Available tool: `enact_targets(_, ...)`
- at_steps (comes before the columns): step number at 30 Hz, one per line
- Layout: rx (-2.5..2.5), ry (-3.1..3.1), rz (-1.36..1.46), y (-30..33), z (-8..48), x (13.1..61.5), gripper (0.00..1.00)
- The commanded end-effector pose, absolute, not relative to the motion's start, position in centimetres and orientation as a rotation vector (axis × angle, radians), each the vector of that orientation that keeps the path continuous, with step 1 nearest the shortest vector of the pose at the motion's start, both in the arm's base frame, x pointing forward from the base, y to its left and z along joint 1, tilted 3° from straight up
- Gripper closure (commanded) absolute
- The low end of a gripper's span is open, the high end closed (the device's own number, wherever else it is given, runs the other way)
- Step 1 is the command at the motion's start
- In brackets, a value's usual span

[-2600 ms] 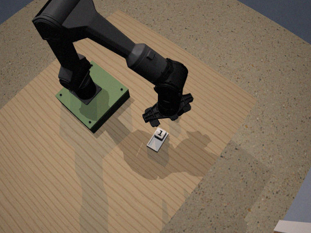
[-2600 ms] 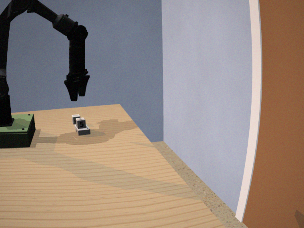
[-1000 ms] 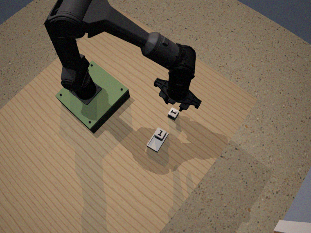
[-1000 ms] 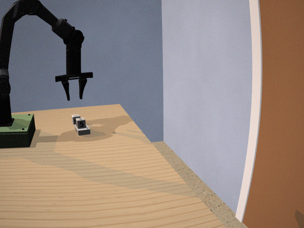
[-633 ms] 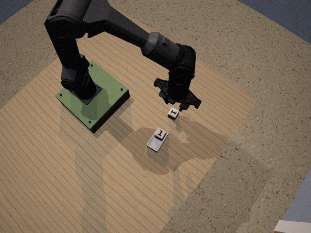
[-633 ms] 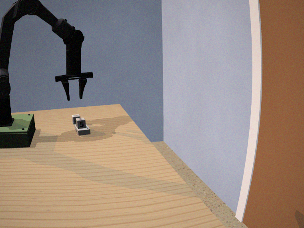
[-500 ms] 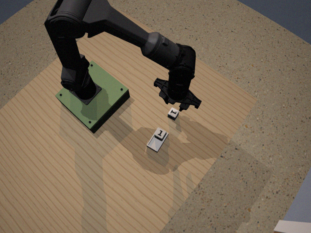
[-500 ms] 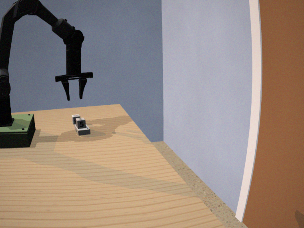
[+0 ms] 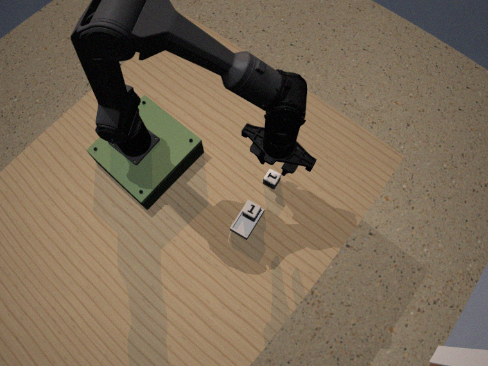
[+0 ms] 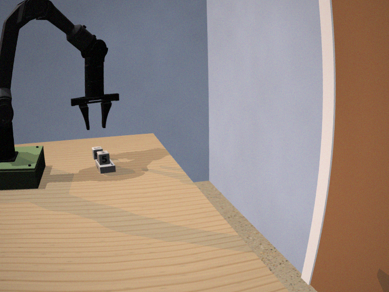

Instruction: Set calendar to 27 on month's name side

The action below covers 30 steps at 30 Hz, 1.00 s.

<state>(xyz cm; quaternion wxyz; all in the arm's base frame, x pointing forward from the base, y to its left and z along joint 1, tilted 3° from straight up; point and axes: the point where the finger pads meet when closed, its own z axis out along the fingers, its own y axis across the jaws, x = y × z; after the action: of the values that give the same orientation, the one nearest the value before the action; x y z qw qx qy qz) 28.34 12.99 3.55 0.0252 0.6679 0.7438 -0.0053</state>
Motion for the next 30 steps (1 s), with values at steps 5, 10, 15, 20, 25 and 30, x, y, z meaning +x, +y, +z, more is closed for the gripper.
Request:
enact_targets(5,2.067,2.300,-0.024,12.9,2.8,28.3,0.40)
enact_targets(10,2.067,2.300,-0.024,12.9,2.1,28.3,0.40)
enact_targets(15,2.067,2.300,-0.023,12.9,1.7,28.3,0.40)
enact_targets(20,2.067,2.300,-0.024,12.8,0.8,28.3,0.40)
enact_targets(25,2.067,2.300,-0.024,12.8,0.1,28.3,0.40)
enact_targets(30,2.067,2.300,-0.024,12.8,-0.5,28.4,0.40)
